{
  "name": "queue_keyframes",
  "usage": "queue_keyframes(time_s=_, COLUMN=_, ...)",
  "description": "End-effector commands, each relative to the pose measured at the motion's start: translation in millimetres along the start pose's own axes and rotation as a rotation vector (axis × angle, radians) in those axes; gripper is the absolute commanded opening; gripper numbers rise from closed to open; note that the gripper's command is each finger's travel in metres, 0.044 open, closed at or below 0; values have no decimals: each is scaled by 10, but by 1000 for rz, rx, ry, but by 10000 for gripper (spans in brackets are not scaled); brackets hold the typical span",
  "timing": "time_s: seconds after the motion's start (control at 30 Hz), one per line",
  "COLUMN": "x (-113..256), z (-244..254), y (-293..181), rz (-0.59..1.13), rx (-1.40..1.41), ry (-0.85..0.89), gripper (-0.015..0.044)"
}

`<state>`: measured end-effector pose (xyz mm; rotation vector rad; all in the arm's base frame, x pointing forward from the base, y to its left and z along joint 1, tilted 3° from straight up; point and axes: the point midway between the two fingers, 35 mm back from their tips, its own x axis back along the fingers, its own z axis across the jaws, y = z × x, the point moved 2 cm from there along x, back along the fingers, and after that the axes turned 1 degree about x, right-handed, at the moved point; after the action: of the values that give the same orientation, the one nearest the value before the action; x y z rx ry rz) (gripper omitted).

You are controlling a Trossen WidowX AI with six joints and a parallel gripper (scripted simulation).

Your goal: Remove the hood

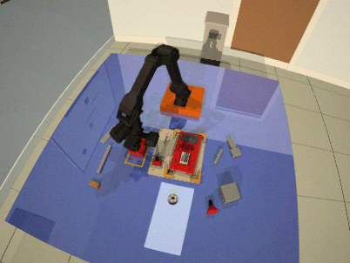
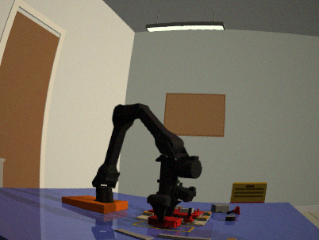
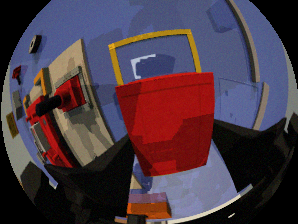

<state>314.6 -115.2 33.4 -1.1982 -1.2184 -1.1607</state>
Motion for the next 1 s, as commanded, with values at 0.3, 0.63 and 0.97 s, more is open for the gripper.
queue_keyframes(time_s=0.3, x=-83, z=-5, y=-10, rz=7, rx=4, ry=-3, gripper=0)
queue_keyframes(time_s=0.63, x=-68, z=0, y=-2, rz=0, rx=0, ry=0, gripper=157)
queue_keyframes(time_s=0.97, x=-68, z=0, y=-2, rz=0, rx=0, ry=0, gripper=420)
